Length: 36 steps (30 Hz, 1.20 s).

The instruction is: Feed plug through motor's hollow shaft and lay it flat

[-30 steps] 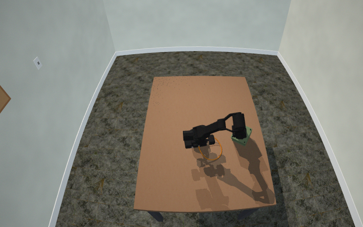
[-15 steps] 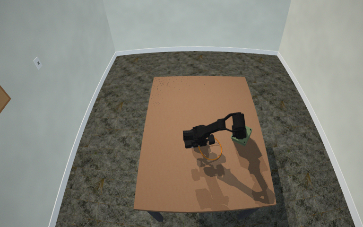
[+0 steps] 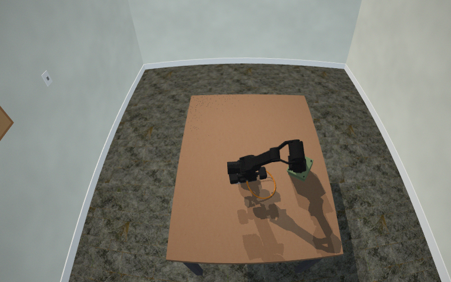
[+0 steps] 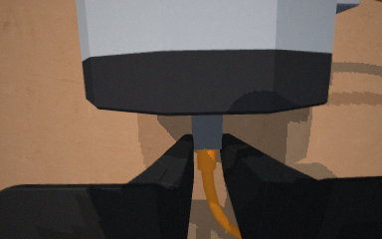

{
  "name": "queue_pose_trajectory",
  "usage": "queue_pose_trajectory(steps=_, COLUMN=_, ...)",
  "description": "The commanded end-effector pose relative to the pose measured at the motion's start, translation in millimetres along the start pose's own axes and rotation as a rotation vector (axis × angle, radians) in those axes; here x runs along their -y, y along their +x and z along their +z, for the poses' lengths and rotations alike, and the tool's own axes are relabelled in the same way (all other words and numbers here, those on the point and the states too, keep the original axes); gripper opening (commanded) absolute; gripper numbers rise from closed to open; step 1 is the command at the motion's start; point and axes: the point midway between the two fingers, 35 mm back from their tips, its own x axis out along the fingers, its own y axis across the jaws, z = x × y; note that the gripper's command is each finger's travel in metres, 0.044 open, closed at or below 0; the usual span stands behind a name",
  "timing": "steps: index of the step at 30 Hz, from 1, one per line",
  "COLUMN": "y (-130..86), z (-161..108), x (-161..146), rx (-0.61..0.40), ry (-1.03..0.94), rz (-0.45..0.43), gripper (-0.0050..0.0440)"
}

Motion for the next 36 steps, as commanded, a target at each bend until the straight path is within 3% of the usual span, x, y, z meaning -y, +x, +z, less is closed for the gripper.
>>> queue_pose_trajectory(steps=1, y=0.3, z=0.4, x=-0.4, rx=-0.004, ry=-0.004, rz=0.001, gripper=0.0)
queue_pose_trajectory(steps=36, y=1.1, z=4.4, x=-0.4, rx=-0.004, ry=-0.004, rz=0.001, gripper=0.0)
